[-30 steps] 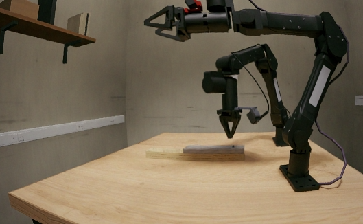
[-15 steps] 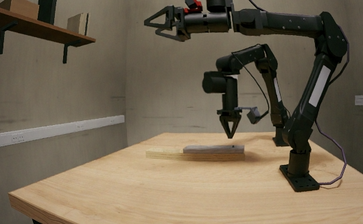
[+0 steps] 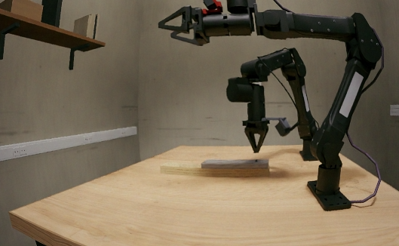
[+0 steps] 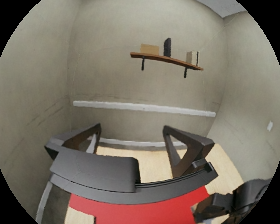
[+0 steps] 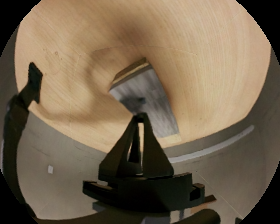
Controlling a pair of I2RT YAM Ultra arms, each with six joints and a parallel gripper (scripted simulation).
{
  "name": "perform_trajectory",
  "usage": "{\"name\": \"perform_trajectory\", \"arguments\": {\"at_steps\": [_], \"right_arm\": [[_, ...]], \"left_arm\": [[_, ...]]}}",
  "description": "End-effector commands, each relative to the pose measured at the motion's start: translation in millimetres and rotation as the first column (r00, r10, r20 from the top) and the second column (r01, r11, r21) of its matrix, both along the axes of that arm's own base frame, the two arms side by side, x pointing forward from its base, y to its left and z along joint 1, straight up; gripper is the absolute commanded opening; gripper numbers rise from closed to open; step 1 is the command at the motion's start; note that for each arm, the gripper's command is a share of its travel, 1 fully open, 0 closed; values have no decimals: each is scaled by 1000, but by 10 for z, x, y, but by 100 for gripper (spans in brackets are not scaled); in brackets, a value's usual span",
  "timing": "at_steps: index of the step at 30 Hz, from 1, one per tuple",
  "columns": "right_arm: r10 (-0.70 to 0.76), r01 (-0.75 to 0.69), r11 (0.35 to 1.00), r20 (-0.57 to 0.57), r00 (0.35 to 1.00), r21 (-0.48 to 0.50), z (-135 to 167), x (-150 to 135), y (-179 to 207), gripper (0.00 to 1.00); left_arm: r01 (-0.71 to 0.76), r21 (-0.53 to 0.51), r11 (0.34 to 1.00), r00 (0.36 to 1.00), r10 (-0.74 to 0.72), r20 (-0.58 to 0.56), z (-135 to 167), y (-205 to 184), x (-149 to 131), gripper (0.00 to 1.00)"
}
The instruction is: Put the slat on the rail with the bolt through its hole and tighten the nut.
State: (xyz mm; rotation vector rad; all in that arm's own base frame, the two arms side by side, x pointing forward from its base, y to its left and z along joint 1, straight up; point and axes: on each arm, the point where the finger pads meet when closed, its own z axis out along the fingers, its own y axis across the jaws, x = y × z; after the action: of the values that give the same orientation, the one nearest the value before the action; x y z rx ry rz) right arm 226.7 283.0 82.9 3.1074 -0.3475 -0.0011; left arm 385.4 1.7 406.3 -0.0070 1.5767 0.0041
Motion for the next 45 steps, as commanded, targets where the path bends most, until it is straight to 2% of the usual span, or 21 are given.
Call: {"name": "perform_trajectory", "arguments": {"at_steps": [1,45], "right_arm": [[1,-1,1000,7,1000,21,134,-41,44,12],[4,-4,1000,10,1000,24,-96,-15,78,12]], "left_arm": [[7,2,1000,1000,-7,18,55,-7,-47,100],[7,2,1000,1000,-7,18,55,-7,-47,100]]}}
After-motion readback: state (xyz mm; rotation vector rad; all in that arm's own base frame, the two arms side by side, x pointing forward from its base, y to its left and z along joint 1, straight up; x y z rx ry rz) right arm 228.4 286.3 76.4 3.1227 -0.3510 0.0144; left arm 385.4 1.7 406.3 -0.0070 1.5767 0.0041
